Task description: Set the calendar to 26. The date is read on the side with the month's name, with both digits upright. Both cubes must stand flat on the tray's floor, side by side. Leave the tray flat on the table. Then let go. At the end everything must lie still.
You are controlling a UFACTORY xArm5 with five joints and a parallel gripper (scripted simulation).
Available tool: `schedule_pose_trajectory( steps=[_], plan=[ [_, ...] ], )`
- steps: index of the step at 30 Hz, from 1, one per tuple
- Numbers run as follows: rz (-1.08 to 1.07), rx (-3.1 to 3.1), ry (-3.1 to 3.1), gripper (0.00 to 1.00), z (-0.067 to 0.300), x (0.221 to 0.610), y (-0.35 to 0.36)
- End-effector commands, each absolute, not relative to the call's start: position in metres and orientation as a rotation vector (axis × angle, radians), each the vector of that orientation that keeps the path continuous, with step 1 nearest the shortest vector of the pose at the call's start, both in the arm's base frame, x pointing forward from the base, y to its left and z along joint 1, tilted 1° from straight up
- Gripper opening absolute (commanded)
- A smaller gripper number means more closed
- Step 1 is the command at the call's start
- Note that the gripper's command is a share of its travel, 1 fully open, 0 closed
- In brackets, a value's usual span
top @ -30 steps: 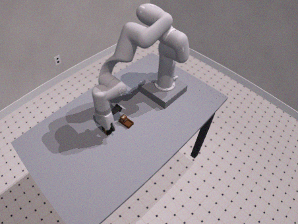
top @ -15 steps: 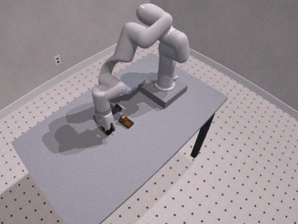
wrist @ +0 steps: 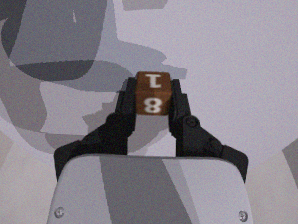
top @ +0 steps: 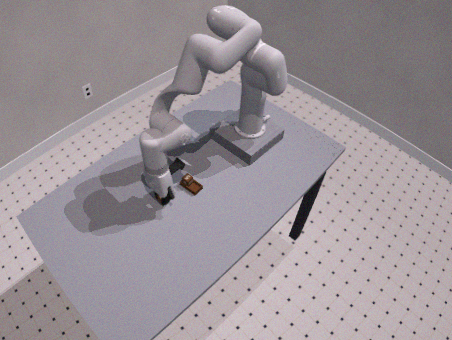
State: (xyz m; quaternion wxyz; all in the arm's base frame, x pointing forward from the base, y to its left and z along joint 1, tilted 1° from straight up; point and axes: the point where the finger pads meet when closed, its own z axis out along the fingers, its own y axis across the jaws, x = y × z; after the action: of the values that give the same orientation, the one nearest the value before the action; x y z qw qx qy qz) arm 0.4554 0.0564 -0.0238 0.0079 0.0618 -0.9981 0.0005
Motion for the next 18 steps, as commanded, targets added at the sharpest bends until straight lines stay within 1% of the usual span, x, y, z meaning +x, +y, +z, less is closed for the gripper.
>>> schedule_pose_trajectory(
  steps=[1,18],
  plan=[
    [0.001,0.194,-3.123,0.27,-0.0228,0.4568,0.0565],
    [0.001,0.195,-3.123,0.27,-0.0256,0.4568,0.0566]
  ],
)
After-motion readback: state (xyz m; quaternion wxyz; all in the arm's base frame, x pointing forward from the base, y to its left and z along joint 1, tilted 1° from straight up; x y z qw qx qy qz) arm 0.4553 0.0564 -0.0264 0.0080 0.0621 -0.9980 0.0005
